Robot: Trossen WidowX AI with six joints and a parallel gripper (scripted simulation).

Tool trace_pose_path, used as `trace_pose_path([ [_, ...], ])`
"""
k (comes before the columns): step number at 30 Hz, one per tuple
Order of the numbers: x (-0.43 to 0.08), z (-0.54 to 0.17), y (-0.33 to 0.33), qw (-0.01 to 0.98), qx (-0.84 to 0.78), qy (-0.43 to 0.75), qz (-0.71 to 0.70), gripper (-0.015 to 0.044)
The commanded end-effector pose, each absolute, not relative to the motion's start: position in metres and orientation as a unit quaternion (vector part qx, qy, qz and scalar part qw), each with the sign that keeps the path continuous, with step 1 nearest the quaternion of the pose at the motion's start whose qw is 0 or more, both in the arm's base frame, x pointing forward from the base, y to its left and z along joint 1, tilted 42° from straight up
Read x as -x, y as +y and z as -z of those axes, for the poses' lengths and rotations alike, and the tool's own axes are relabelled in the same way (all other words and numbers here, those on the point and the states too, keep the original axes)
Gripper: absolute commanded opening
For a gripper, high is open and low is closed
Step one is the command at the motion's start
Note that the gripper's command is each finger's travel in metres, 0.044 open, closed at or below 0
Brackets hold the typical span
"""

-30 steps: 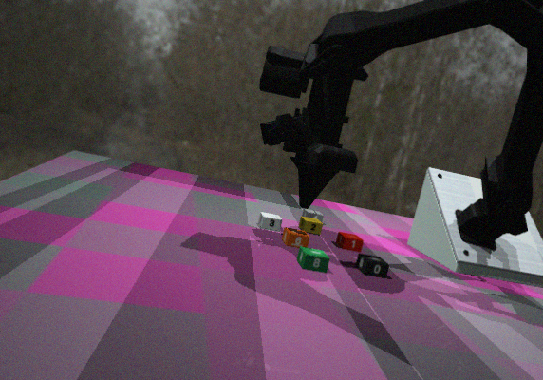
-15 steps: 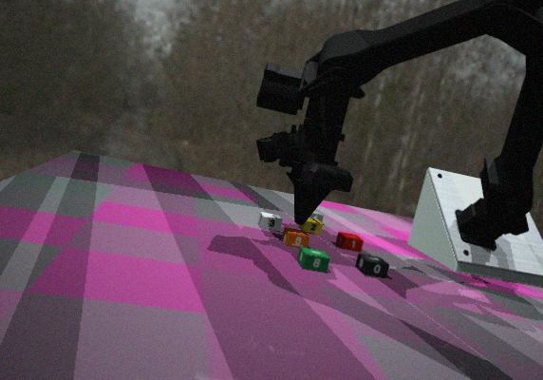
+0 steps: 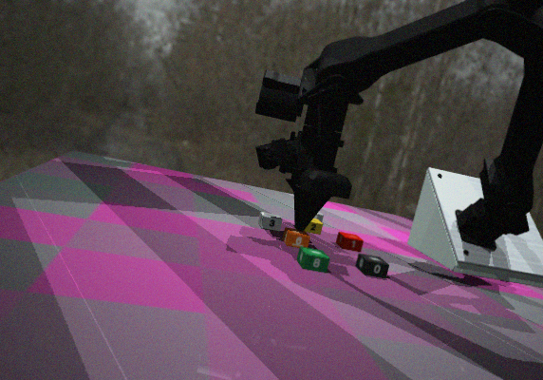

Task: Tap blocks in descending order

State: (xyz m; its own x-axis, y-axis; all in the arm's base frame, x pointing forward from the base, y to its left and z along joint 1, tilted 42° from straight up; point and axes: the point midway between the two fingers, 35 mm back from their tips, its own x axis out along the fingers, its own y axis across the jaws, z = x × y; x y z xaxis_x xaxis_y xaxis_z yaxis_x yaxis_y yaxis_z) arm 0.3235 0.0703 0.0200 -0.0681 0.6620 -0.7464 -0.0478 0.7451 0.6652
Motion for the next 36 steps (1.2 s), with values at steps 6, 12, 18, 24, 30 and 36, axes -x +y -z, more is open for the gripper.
trace_pose_path([
  [6, -0.327, -0.039, 0.053, 0.647, -0.228, 0.674, -0.276, 0.002],
  [12, -0.331, -0.095, 0.002, 0.647, -0.227, 0.675, -0.275, 0.002],
  [18, -0.328, -0.079, -0.025, 0.649, -0.224, 0.675, -0.27, 0.002],
  [24, -0.293, -0.009, -0.112, 0.65, -0.22, 0.678, -0.264, 0.002],
  [30, -0.26, 0.027, -0.15, 0.647, -0.223, 0.677, -0.27, 0.002],
  [36, -0.26, 0.036, -0.143, 0.647, -0.223, 0.677, -0.27, 0.002],
])
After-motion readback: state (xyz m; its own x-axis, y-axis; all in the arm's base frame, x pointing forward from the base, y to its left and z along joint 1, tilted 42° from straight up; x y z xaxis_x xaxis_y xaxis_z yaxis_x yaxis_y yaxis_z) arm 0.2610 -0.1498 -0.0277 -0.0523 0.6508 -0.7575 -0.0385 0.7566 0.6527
